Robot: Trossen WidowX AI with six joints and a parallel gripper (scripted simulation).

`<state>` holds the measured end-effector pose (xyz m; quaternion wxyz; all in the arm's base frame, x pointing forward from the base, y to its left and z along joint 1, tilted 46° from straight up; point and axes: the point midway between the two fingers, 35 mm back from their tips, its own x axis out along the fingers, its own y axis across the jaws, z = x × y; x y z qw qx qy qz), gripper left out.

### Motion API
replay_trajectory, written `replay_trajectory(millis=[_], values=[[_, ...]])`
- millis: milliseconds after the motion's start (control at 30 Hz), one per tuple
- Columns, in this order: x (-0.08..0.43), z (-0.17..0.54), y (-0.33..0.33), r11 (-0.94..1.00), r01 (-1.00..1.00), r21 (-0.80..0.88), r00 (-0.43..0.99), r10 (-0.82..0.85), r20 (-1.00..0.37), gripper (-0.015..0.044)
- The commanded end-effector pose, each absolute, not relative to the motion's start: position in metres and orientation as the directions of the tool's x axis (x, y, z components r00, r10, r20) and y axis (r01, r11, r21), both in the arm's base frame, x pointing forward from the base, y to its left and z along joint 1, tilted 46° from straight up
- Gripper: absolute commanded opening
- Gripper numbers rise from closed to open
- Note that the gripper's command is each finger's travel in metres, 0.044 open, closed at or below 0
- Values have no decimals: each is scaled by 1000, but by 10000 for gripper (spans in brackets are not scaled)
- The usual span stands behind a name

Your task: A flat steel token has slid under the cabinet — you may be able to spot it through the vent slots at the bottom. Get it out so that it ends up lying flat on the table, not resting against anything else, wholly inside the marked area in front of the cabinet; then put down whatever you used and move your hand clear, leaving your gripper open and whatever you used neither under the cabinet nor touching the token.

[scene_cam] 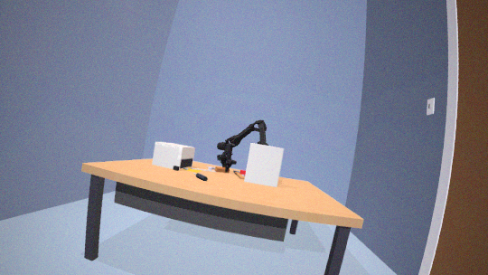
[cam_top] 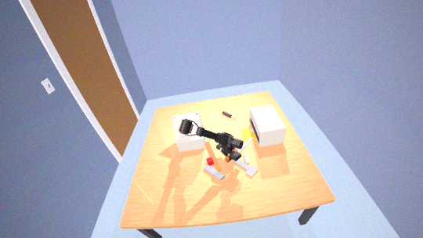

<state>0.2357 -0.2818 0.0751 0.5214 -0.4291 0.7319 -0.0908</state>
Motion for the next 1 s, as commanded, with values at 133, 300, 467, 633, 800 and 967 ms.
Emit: replay_trajectory(millis=[133,300,467,633,800,967], values=[[249,69,-277,615,-532,-582,-83,-722,-687,0],[255,65,-275,616,-532,-581,-83,-721,-688,0],[262,62,-272,616,-532,-581,-83,-721,-688,0],[268,58,-270,616,-531,-581,-83,-721,-688,0],[275,55,-267,616,-531,-581,-83,-720,-689,0],[281,51,-264,617,-531,-581,-82,-720,-689,0]])
